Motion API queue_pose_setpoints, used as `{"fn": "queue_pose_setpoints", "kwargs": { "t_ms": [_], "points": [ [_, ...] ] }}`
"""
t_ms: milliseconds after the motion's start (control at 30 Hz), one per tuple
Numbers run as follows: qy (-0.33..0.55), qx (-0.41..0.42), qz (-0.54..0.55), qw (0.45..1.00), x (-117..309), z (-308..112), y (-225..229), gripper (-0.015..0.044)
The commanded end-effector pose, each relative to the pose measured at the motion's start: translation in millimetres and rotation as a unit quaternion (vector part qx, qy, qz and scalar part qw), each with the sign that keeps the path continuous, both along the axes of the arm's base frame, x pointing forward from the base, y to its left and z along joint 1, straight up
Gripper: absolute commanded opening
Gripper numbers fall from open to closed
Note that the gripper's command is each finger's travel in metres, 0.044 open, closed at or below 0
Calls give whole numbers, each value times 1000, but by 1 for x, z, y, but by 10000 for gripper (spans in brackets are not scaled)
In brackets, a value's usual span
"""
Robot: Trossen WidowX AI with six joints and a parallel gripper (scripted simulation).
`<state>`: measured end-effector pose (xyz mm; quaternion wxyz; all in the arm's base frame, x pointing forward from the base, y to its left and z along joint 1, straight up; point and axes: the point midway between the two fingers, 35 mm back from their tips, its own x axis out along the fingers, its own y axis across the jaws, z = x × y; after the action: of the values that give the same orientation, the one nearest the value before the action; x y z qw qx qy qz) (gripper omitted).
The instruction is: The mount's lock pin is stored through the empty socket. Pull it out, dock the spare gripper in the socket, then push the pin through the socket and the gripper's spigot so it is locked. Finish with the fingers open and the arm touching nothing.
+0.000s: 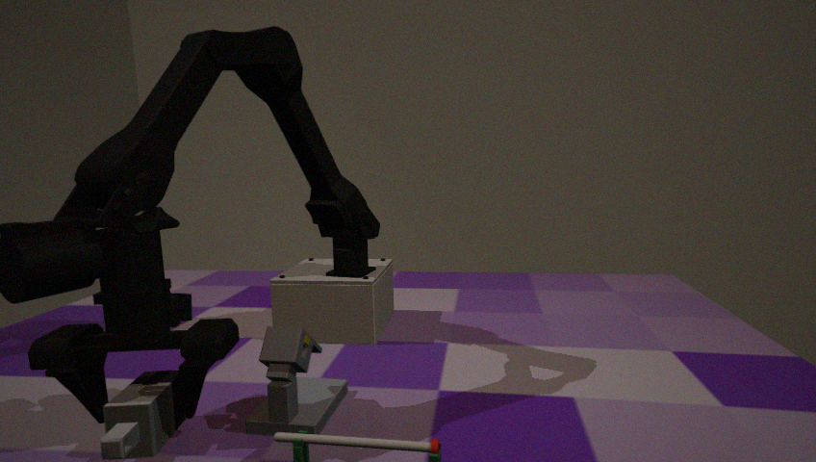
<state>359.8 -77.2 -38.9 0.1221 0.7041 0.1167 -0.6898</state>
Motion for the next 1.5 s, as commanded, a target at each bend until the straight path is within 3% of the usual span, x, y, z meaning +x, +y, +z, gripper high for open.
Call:
{"fn": "queue_pose_setpoints", "kwargs": {
  "t_ms": [0, 533, 1100, 1367, 1467],
  "points": [
    [-1, 0, 0, 1000, 0, 9, 0, 440],
    [-2, 0, 0, 1000, -1, 48, 0, 440],
    [-2, 0, 0, 1000, -1, 42, 0, 440],
    [-1, 0, 0, 1000, -2, 98, 1, 440],
    [-1, 0, 0, 1000, -3, 100, 1, 440]
  ]
}}
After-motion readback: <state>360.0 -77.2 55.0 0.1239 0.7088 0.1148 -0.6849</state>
